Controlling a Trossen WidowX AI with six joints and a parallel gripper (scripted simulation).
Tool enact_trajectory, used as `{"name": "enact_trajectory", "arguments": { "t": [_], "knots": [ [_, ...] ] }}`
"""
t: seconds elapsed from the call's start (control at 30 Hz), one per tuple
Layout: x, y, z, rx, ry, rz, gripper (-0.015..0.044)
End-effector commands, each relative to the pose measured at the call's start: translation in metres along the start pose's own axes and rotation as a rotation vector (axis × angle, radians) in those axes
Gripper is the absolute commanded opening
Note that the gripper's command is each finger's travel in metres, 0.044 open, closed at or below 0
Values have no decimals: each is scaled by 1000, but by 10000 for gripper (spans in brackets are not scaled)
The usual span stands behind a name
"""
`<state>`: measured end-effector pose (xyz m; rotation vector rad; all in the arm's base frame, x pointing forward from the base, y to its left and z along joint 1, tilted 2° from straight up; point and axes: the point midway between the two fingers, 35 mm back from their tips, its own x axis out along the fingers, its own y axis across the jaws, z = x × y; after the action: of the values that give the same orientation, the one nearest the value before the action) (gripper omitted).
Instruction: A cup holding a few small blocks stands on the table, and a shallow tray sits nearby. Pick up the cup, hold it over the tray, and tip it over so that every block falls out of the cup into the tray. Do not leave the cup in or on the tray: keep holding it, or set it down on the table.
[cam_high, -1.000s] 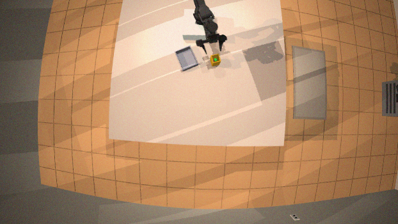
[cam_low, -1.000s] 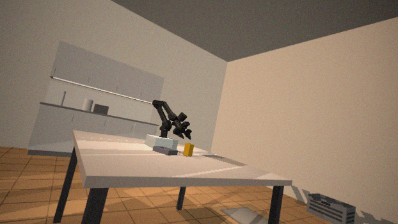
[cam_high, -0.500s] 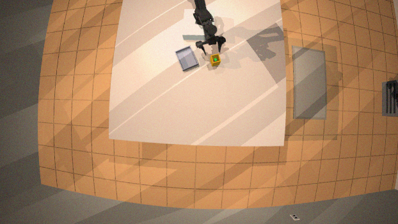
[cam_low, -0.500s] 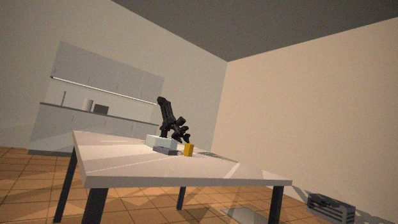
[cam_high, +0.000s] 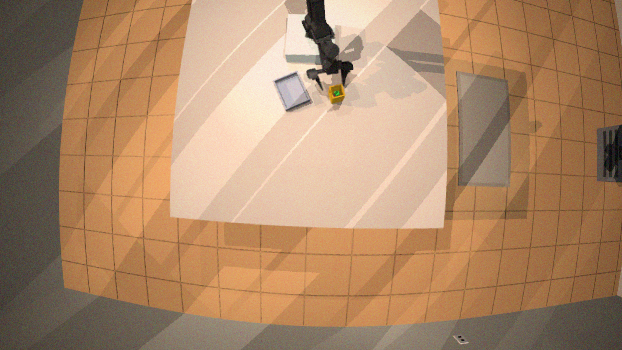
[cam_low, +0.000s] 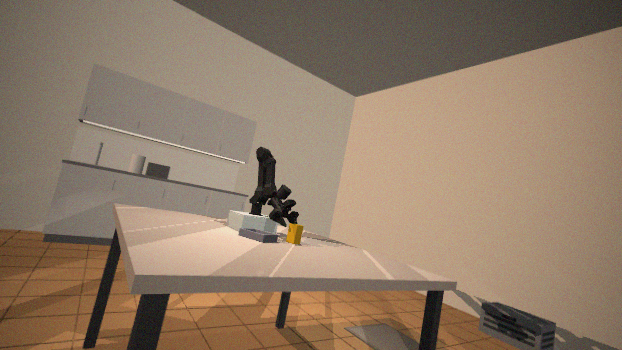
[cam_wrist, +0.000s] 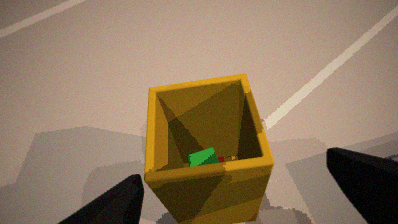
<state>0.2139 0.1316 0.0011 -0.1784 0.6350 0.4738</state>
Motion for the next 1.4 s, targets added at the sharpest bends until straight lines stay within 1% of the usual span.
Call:
{"name": "enact_trajectory", "arguments": {
  "t": [0.0, 1.13, 1.37],
  "knots": [
    [7, 0, 0, -3, -6, 3, 440],
    [54, 0, -2, -3, -11, 3, 440],
    [55, 0, -2, -3, -11, 3, 393]
  ]
}}
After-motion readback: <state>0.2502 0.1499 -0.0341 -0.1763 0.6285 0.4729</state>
